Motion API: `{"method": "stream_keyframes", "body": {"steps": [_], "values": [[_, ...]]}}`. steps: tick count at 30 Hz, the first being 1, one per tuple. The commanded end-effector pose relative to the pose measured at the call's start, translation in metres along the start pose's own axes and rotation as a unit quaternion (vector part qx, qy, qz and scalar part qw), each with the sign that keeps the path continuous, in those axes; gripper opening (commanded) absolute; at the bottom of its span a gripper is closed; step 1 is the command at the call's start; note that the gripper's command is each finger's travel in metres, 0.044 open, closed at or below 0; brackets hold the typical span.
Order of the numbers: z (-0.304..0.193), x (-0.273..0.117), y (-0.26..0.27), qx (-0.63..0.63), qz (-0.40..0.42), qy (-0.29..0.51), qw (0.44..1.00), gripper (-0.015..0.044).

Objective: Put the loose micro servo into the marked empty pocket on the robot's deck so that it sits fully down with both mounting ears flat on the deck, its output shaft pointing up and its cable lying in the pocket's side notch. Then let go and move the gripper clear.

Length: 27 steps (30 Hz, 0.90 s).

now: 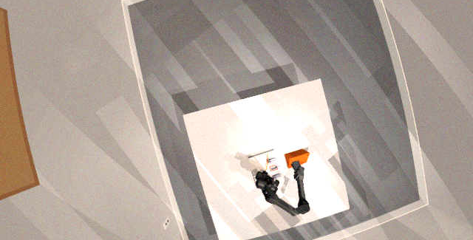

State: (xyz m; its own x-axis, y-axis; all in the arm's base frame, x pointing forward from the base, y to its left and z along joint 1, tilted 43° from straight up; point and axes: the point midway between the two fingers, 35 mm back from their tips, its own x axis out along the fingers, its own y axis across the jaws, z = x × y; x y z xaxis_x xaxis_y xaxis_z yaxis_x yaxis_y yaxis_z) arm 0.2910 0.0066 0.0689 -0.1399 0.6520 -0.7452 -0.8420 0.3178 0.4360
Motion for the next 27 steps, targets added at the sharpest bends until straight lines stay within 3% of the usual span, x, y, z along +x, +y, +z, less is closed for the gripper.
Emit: {"method": "stream_keyframes", "body": {"steps": [1, 19, 27], "values": [[0.0005, -0.0002, 0.0006, 0.080, 0.001, -0.001, 0.997, 0.0000], [0.0005, -0.0003, 0.0006, 0.380, 0.001, -0.001, 0.925, 0.0000], [0.0005, -0.0003, 0.0006, 0.391, 0.001, -0.001, 0.920, 0.0000]]}}
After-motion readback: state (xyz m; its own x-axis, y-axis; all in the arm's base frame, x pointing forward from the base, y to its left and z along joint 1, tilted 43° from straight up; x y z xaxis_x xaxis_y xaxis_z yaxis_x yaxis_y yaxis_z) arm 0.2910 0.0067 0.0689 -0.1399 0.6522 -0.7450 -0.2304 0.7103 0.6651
